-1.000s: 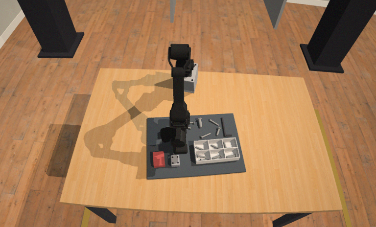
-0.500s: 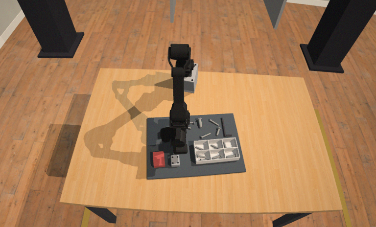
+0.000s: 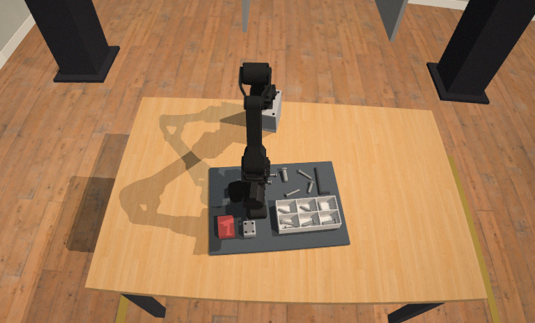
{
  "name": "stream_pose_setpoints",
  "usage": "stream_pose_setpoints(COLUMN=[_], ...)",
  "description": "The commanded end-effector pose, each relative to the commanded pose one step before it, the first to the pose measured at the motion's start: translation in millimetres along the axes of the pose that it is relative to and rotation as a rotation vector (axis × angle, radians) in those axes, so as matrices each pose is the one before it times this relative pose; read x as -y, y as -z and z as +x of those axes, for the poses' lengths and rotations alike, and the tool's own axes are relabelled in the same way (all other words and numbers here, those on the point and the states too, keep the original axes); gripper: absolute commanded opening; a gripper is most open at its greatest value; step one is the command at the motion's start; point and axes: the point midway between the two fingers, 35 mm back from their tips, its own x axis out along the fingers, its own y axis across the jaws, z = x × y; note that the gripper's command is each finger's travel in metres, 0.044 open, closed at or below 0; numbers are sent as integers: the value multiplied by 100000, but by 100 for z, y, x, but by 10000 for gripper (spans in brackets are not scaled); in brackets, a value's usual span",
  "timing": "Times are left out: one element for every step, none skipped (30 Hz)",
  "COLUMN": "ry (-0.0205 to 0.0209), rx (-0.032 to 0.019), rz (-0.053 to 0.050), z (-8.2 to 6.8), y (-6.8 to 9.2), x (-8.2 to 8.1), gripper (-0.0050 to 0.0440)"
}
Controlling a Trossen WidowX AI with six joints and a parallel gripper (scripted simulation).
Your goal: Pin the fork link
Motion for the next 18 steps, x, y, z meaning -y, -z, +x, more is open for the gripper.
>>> stream_pose_setpoints(ry=[-2061,0,0,0,0,0,0,0,-1,-4,-5,-4,-3,-3,-3,-2,-2,0], rx=[2449,0,0,0,0,0,0,0,2,6,10,15,20,26,31,36,41,45], rz=[1093,0,0,0,0,0,0,-1,-4,-8,-13,4,14,18,22,26,29,32], z=[-633,0,0,0,0,0,0,0,0,0,1,2,4,5,6,7,8,10], y=[-1003,0,0,0,0,0,0,0,-2,-5,-10,-15,-20,-25,-31,-36,-41,-45], x=[-587,0,0,0,0,0,0,0,-1,-3,-4,-5,-5,-6,-7,-8,-8,-9], gripper=[-50,-50,-50,-50,-50,-50,-50,-50,-50,-50,-50,-50,-50,-50,-50,-50,-50,-50])
